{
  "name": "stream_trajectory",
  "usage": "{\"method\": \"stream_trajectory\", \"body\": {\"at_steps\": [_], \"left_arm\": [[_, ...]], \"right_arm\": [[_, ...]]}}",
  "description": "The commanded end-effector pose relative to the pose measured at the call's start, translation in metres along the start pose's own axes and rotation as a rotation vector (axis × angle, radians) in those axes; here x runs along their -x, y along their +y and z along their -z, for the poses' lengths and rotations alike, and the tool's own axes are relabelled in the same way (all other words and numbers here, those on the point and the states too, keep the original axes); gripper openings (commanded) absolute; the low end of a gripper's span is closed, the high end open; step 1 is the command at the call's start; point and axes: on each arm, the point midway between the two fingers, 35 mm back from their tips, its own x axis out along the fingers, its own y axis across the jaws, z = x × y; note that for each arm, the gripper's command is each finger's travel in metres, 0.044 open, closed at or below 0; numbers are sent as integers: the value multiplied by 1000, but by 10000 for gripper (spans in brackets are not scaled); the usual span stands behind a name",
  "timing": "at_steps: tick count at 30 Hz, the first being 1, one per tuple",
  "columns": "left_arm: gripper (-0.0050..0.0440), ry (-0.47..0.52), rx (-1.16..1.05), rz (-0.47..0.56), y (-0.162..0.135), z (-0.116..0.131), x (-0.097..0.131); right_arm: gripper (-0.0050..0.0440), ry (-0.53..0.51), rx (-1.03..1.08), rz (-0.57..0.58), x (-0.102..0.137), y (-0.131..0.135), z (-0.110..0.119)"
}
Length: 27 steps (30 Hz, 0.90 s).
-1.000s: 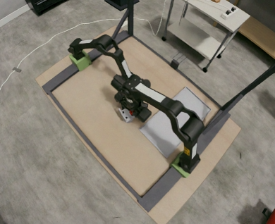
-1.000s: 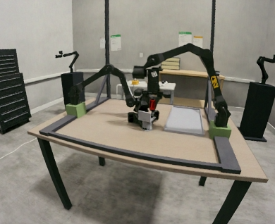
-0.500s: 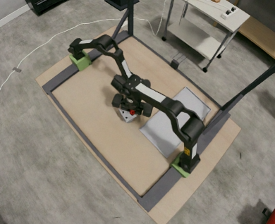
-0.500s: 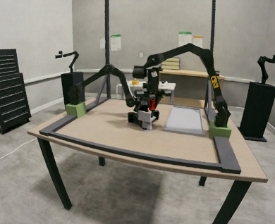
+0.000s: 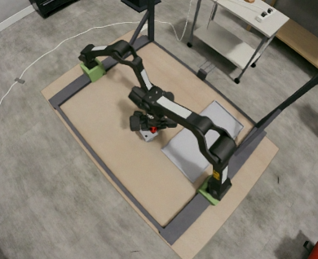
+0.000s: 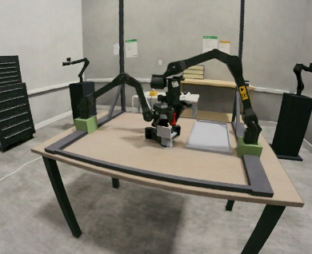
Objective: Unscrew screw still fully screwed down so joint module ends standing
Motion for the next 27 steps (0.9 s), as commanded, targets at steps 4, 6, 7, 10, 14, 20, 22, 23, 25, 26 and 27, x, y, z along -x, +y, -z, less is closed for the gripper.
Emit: {"method": "stream_trajectory", "body": {"at_steps": [4,6,7,10,14,20,22,23,25,26,27], "left_arm": [[130,-13,297,-15,1,1,4],[130,-12,297,-14,1,1,4],[130,-12,297,-14,1,1,4],[130,-12,338,-14,1,1,4],[130,-13,503,-15,1,1,4],[130,-15,751,-15,1,1,4],[130,-15,792,-15,1,1,4],[130,-15,792,-15,1,1,4],[130,-15,792,-15,1,1,4],[130,-15,792,-15,1,1,4],[130,-15,834,-14,0,1,4]], "right_arm": [[245,-11,-36,-3,-1,6,-15],[245,-11,-36,-3,-1,6,-15],[245,-11,-36,-3,-1,6,-15],[245,-11,-36,-3,-1,6,-15],[245,-11,-36,-3,-1,6,-15],[245,-11,-36,-3,-1,6,-15],[245,-11,-36,-3,-1,6,-15],[245,-11,-36,-3,-1,6,-15],[245,-11,-36,-3,-1,6,-15],[245,-11,-36,-3,-1,6,-15],[245,-11,-36,-3,-1,6,-15]]}}
